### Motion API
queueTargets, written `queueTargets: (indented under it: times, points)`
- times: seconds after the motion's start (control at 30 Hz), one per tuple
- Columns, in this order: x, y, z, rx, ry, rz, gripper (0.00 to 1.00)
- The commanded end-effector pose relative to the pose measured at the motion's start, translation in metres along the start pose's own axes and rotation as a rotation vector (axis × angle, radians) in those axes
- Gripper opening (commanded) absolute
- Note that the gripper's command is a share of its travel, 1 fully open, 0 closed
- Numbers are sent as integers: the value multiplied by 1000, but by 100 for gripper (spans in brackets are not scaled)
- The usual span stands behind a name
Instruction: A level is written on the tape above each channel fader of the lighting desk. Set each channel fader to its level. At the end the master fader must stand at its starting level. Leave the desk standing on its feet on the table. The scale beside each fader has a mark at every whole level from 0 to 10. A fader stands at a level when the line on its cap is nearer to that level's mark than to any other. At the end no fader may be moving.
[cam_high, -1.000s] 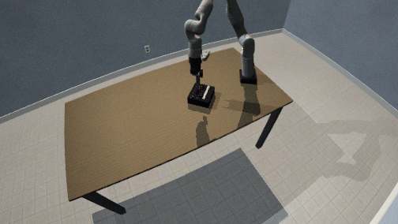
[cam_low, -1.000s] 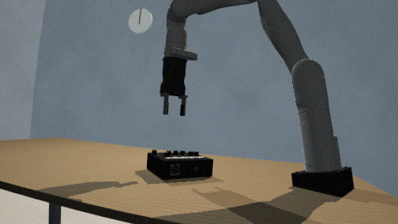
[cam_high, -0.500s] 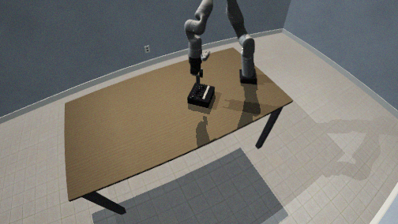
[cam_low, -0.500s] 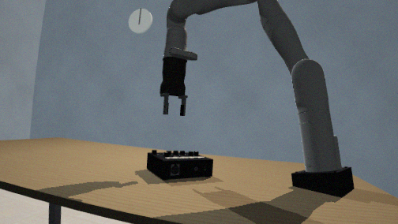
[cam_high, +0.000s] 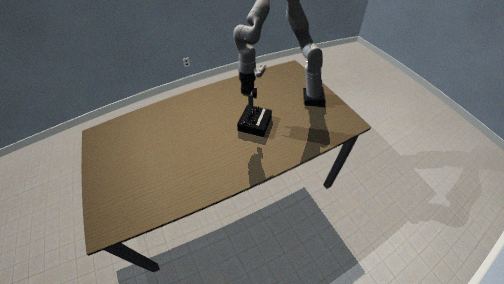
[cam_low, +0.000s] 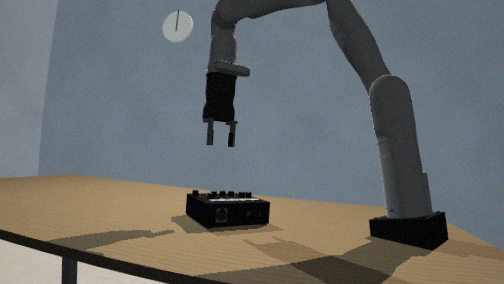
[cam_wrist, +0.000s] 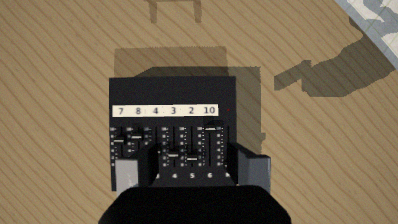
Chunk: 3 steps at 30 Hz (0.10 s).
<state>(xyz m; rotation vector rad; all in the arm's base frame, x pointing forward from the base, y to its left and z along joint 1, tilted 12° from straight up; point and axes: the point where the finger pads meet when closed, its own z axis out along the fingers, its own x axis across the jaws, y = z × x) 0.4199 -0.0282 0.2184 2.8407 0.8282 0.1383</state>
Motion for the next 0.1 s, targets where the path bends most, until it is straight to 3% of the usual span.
queueTargets:
  times: [0.0, 0.07]
  points:
    - [0, 0, -1, -1, 1, 0, 100]
    - [0, 0, -1, -1, 1, 0, 100]
